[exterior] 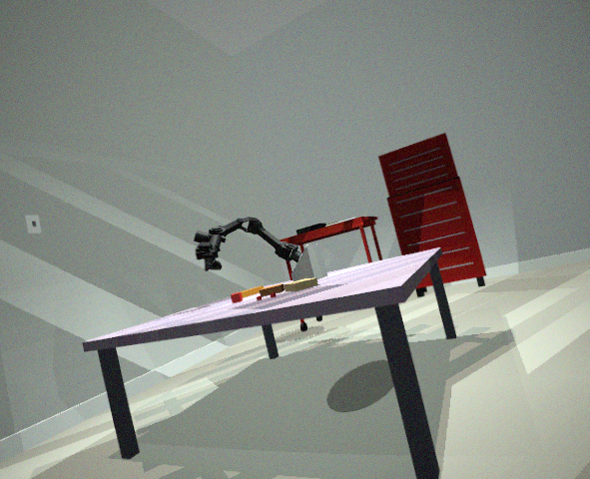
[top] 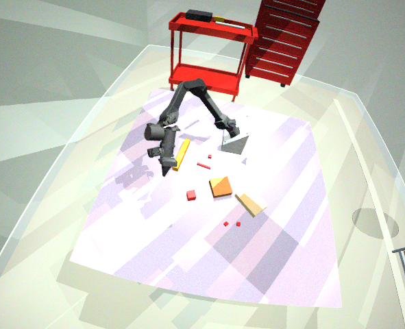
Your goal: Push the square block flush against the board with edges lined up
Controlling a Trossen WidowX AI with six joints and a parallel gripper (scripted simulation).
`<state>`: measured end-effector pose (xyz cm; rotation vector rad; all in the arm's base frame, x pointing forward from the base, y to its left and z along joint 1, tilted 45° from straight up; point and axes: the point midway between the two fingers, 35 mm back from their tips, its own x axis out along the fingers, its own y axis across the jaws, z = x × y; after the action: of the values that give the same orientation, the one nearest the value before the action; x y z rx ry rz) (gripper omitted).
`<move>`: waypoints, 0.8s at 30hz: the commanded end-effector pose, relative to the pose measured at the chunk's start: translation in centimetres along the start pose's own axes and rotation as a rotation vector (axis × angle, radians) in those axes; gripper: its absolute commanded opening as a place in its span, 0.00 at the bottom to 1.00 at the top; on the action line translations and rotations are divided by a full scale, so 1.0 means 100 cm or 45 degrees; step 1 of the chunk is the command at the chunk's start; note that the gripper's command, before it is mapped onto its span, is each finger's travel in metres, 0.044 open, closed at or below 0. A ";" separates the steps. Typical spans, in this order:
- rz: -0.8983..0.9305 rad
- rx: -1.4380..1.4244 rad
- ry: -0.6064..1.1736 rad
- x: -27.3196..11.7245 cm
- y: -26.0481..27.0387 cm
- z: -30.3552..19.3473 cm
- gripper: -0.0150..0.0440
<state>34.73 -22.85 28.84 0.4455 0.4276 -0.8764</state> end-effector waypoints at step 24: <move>-0.841 0.011 0.340 0.079 0.009 -0.224 0.25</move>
<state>36.26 -15.96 7.47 0.4720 0.8499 -1.4127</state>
